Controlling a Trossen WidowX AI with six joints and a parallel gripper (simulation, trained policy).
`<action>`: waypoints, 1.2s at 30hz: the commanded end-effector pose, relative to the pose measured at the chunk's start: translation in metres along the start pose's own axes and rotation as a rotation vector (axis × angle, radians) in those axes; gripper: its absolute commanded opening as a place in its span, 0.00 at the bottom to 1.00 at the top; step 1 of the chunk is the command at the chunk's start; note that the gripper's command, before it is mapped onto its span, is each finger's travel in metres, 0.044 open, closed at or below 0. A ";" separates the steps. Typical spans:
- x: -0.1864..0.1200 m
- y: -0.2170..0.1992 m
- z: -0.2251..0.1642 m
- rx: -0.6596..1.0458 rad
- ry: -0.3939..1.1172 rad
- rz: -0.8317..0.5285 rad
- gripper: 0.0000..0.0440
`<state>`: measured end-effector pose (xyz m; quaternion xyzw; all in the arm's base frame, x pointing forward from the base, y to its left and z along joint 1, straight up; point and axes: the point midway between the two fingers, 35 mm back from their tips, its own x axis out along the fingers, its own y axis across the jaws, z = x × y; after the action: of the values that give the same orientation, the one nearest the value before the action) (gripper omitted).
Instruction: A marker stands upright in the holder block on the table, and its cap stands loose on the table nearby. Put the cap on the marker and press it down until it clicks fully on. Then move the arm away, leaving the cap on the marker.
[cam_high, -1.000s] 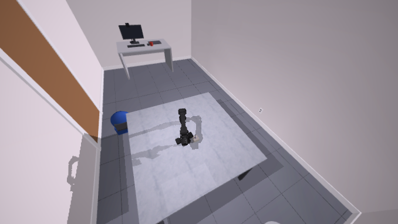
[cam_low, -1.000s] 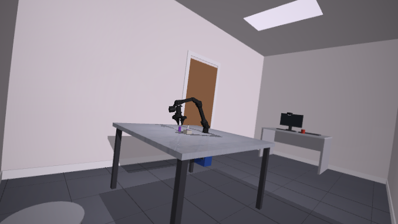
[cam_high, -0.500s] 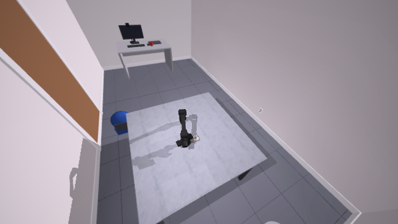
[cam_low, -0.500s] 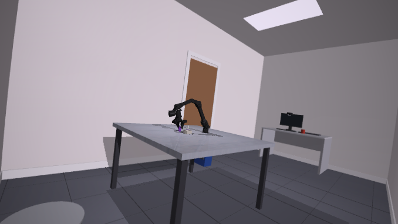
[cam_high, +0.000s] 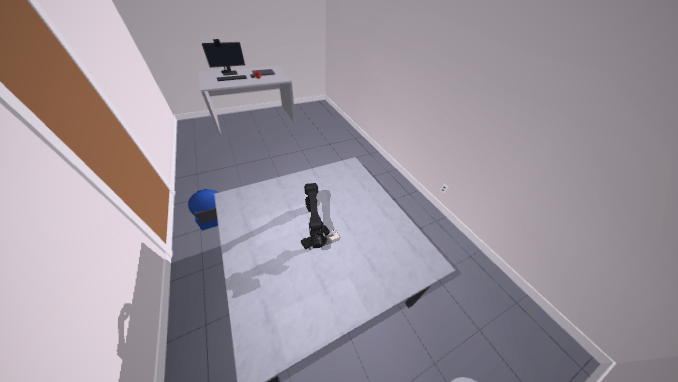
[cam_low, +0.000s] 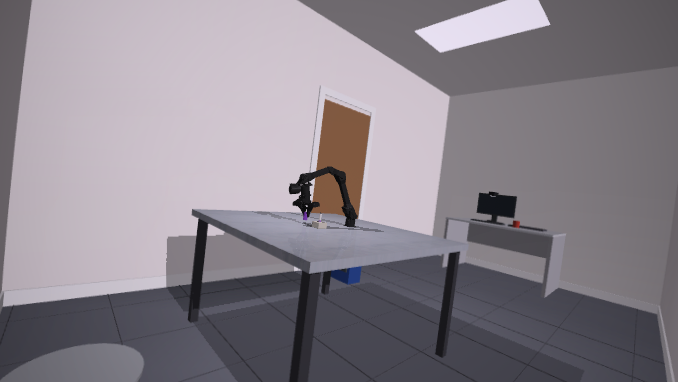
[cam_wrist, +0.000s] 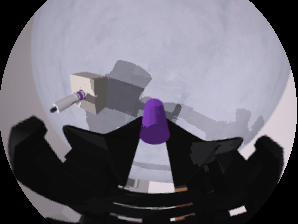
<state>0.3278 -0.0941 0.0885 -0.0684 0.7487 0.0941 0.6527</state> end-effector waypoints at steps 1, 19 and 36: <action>-0.017 0.003 0.005 -0.030 -0.036 -0.031 0.18; -0.066 0.075 0.015 -0.117 -0.083 -0.036 0.12; -0.080 0.135 0.005 -0.190 -0.056 -0.032 0.04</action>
<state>0.3154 0.0331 0.1727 -0.1415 0.7156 0.1563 0.6660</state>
